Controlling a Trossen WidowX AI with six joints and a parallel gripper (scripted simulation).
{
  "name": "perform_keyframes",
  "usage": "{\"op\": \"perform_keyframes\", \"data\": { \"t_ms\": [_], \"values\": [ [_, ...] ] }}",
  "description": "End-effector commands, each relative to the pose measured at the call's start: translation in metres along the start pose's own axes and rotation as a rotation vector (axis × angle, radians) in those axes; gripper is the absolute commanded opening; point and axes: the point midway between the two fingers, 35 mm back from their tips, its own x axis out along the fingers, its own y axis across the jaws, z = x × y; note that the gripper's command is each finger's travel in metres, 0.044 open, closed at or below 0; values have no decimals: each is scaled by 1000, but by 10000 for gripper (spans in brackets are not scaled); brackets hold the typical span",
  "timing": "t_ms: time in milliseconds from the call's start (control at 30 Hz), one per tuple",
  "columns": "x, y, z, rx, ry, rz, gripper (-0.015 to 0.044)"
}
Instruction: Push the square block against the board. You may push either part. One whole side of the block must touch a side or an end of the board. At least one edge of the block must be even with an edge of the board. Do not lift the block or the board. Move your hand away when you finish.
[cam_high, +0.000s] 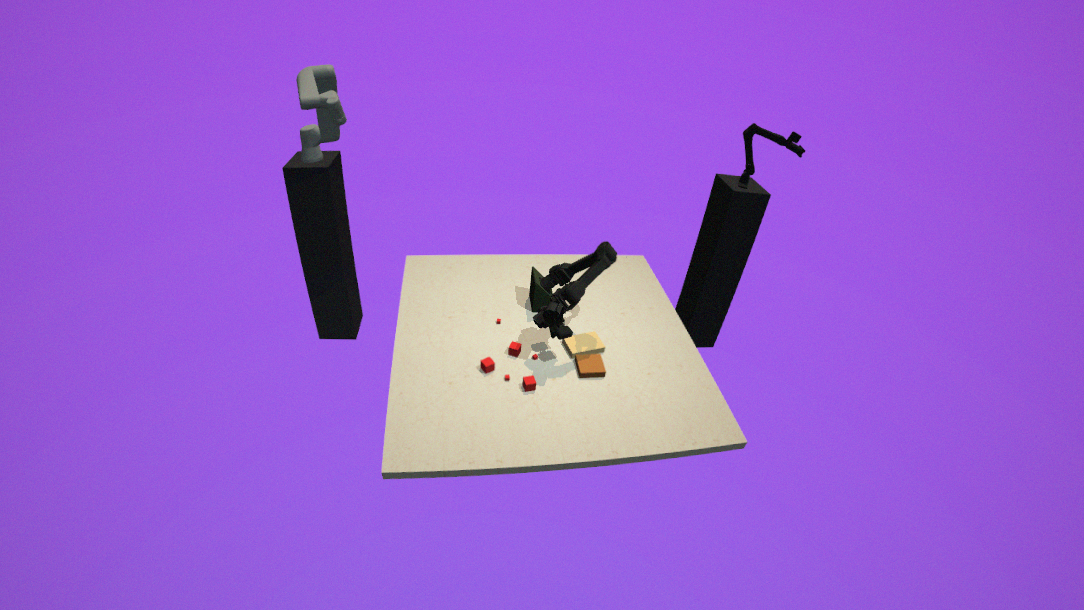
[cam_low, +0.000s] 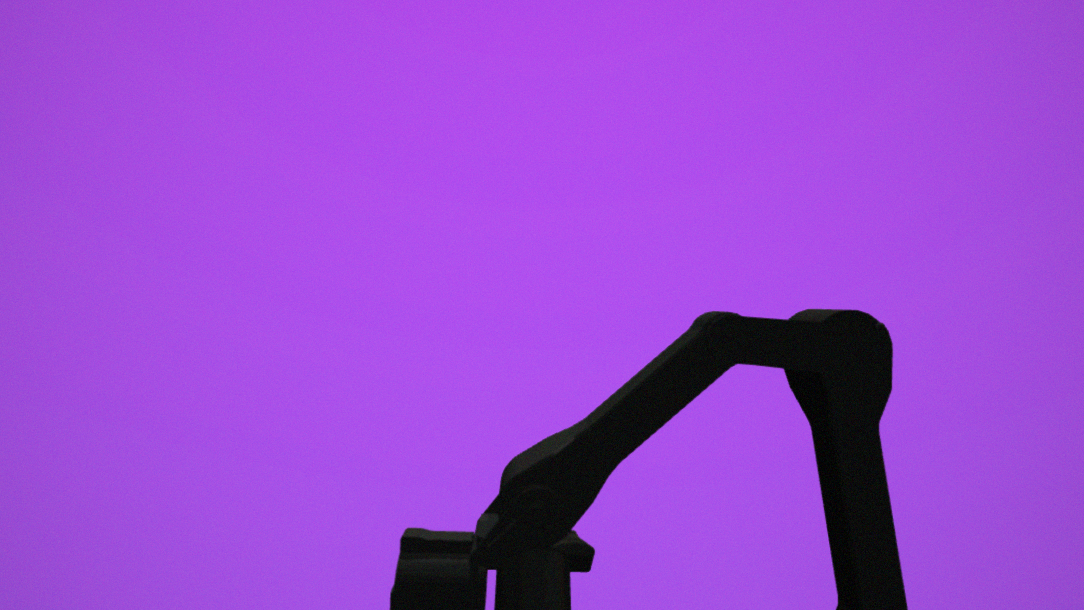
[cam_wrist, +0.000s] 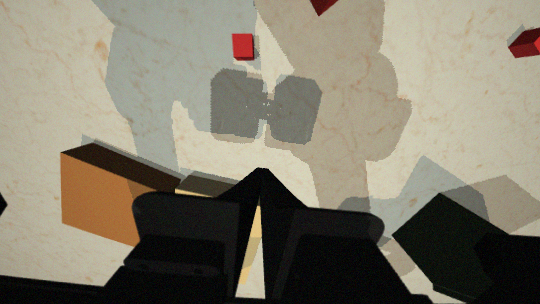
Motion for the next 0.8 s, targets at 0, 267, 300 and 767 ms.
{"op": "perform_keyframes", "data": {
  "t_ms": [0,267,300,767],
  "values": [
    [-3,3,-3,-57,-6,-8,0],
    [-3,17,-17,-332,-16,-17,0],
    [-3,19,-19,-366,-18,-18,0],
    [-2,42,-48,-847,-31,-34,0]
  ]
}}
